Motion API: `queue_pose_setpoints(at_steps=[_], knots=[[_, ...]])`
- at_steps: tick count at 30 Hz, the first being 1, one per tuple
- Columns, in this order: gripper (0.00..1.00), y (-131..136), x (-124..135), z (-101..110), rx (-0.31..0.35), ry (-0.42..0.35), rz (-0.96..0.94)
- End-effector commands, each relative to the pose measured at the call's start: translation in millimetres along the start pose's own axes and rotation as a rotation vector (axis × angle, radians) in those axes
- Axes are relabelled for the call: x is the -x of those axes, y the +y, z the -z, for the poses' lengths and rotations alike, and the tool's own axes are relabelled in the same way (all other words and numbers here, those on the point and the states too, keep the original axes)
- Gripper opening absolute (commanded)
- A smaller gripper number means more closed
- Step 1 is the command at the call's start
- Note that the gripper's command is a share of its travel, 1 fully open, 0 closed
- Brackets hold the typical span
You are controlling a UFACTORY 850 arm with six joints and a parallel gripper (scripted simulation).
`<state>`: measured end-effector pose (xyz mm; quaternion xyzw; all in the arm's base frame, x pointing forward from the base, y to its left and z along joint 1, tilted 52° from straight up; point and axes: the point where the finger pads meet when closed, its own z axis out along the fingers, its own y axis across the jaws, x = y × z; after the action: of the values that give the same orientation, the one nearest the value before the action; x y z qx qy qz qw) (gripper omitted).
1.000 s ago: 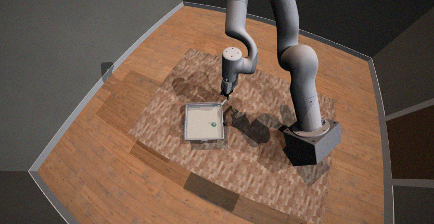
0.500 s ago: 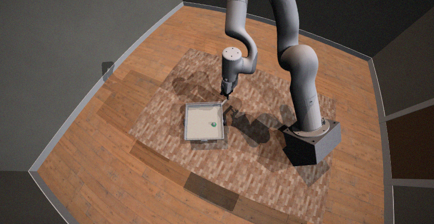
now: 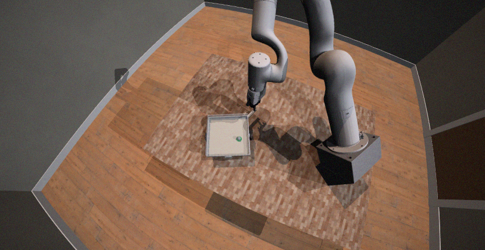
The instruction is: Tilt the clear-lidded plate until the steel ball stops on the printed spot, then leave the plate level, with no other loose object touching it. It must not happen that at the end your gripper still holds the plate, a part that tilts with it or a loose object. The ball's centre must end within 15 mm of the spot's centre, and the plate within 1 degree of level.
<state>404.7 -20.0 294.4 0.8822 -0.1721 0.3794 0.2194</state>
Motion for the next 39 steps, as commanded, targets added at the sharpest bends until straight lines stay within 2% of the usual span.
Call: queue_pose_setpoints(at_steps=[1, 25, 26, 39], knots=[[0.00, -0.3, -0.8, 0.3, -0.001, 0.002, -0.001], [0.00, -0.3, -0.3, 0.2, -0.001, 0.002, -0.001], [0.61, -0.3, -0.3, 0.2, -0.001, 0.002, -0.001], [0.61, -0.3, -0.3, 0.2, -0.001, 0.002, -0.001]])
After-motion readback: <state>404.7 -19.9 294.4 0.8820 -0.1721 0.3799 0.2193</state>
